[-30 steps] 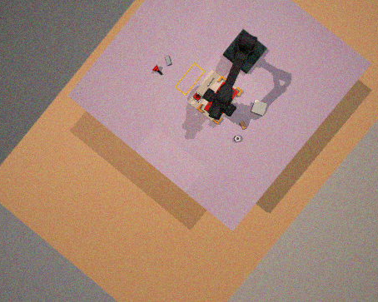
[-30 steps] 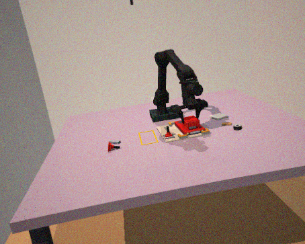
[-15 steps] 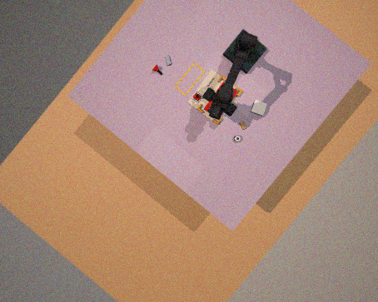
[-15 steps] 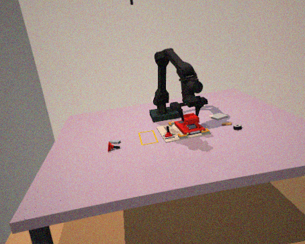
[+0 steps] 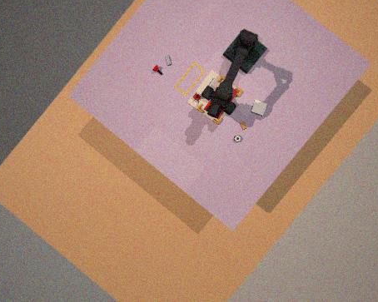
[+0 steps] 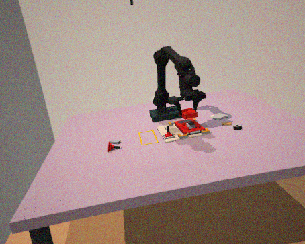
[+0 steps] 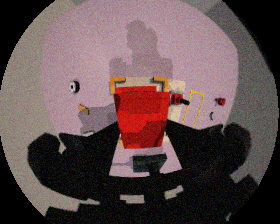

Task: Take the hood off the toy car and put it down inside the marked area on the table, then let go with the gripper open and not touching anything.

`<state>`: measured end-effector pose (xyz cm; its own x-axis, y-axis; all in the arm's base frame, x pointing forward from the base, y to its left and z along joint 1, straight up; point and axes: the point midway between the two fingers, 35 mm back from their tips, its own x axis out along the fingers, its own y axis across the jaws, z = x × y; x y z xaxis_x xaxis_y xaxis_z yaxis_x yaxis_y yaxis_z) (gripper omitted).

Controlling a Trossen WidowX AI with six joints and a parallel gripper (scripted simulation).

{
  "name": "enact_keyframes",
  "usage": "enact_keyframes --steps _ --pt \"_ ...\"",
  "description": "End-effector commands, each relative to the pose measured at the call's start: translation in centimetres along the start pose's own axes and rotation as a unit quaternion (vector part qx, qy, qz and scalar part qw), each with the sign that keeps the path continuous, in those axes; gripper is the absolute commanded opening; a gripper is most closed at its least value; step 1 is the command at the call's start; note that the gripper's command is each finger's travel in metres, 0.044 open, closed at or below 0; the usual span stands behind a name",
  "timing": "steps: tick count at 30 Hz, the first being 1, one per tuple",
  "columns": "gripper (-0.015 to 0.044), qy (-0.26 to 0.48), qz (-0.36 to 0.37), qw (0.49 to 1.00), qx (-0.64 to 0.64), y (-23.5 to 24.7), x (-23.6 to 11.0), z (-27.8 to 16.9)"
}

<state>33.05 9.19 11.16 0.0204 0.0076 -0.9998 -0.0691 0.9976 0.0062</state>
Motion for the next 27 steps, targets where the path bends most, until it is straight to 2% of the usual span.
enact_keyframes --steps 1,27 --pt "0.0 0.0 0.0 1.0 0.002 -1.8 0.0 0.2" --pt "0.0 -0.003 -0.005 1.0 0.002 -14.5 -0.6 -1.0"
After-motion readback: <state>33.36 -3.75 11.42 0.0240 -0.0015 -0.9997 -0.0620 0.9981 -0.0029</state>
